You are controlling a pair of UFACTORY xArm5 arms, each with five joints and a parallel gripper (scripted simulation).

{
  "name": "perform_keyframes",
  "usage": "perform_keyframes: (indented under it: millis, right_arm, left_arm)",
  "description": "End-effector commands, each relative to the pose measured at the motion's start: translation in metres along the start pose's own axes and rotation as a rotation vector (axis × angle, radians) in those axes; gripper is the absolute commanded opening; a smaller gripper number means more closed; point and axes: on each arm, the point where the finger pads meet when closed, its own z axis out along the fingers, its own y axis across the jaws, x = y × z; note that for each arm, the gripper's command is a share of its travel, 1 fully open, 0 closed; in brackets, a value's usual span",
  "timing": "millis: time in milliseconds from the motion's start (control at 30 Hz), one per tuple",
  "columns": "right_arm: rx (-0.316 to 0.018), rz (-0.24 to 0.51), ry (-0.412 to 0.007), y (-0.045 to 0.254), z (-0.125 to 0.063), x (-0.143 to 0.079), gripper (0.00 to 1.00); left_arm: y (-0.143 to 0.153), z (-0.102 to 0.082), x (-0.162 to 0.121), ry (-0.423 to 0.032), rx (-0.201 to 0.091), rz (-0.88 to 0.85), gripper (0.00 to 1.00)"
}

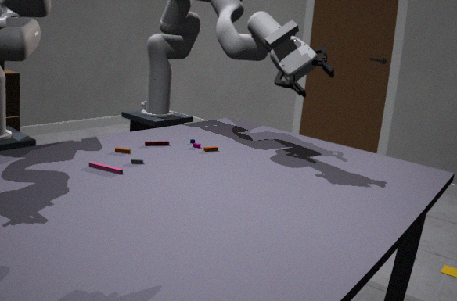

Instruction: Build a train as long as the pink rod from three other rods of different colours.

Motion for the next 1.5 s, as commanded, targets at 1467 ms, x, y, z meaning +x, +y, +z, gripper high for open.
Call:
perform_keyframes:
  millis: [1467]
  right_arm:
    - [-0.487, -0.010, -0.274, 0.151, 0.043, 0.071, 1.00]
  left_arm:
    - [0.096, -0.069, -0.052, -0.191, -0.529, 0.708, 1.00]
